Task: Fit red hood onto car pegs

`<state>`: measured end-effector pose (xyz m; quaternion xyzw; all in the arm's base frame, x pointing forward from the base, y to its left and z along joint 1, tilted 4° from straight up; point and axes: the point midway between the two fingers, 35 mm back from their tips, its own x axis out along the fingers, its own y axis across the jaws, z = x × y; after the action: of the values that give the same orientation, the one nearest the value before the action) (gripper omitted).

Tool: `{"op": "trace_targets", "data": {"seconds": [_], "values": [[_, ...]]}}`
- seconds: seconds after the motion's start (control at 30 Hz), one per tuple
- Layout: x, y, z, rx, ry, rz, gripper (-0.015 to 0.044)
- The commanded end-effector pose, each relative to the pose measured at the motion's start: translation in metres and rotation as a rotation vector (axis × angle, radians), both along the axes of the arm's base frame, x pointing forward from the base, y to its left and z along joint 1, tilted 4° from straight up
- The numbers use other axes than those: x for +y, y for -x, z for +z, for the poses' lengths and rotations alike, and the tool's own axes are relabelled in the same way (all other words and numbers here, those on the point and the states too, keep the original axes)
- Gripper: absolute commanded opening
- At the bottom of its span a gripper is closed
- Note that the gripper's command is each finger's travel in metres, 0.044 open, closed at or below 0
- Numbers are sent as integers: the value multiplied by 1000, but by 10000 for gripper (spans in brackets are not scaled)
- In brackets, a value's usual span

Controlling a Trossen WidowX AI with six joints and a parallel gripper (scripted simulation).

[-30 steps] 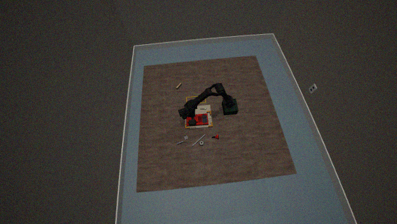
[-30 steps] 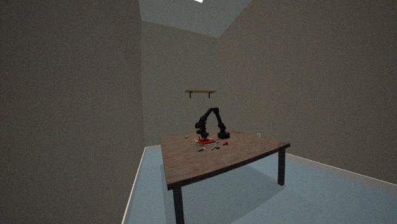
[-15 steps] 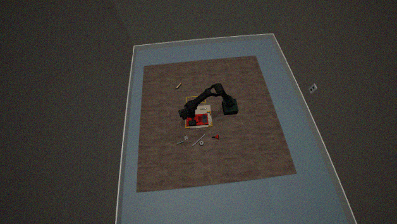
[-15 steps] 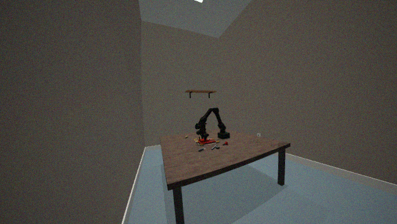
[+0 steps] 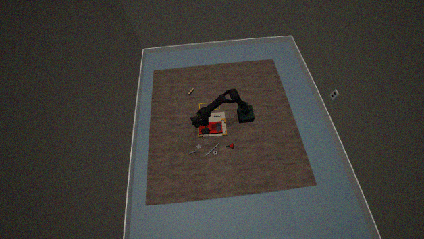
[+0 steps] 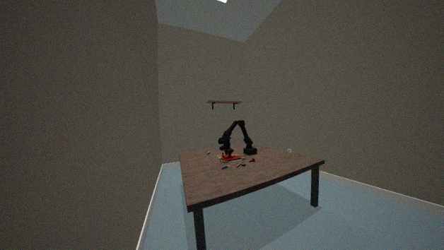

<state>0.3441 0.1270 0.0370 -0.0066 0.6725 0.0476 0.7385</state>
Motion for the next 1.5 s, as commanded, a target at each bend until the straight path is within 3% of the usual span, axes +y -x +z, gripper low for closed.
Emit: {"op": "trace_targets", "data": {"seconds": [0.0, 0.13, 0.3, 0.57, 1.47], "values": [[0, 0, 0, 0, 0, 0, 341], [0, 0, 0, 0, 0, 0, 440], [0, 0, 6, 0, 0, 0, 440], [-4, 6, 71, 3, -2, 0, 440], [-4, 6, 71, 3, -2, 0, 440]]}}
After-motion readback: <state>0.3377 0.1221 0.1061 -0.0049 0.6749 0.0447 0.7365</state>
